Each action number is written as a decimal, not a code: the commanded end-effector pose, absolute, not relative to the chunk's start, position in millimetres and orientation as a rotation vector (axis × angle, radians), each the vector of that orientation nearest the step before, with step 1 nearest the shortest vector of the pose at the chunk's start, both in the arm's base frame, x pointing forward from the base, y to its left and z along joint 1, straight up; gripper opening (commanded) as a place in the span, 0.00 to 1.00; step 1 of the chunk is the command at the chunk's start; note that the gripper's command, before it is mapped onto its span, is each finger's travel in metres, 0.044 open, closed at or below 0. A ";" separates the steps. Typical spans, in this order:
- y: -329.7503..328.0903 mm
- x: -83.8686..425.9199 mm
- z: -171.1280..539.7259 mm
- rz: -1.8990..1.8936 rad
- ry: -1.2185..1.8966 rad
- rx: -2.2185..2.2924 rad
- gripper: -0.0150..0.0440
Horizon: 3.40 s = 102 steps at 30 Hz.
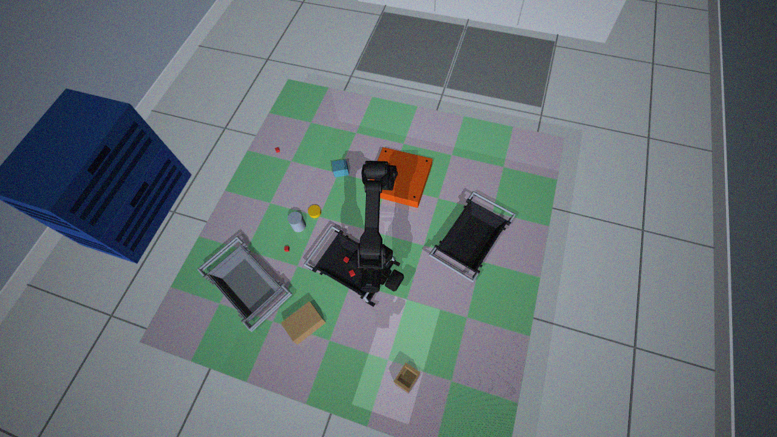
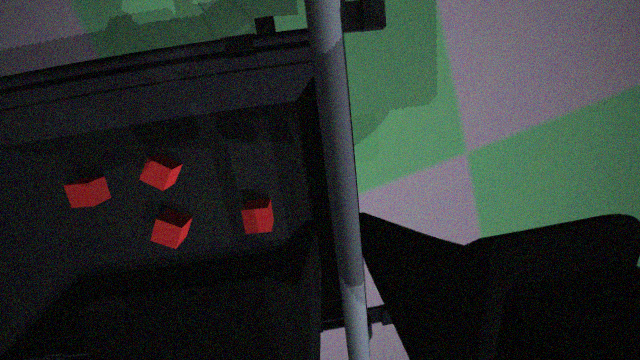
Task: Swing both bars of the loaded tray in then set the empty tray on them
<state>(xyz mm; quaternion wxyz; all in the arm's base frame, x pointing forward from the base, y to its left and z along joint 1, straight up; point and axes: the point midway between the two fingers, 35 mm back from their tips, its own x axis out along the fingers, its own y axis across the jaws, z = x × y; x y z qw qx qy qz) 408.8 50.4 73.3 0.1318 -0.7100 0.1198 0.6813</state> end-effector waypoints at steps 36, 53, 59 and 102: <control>30.4 401.1 88.3 1.998 0.364 -2.055 0.40; 30.4 399.2 160.6 1.998 0.363 -2.056 0.40; -3.0 398.5 140.1 1.743 0.717 -1.789 0.40; -194.3 317.1 77.0 -0.289 1.531 0.268 0.40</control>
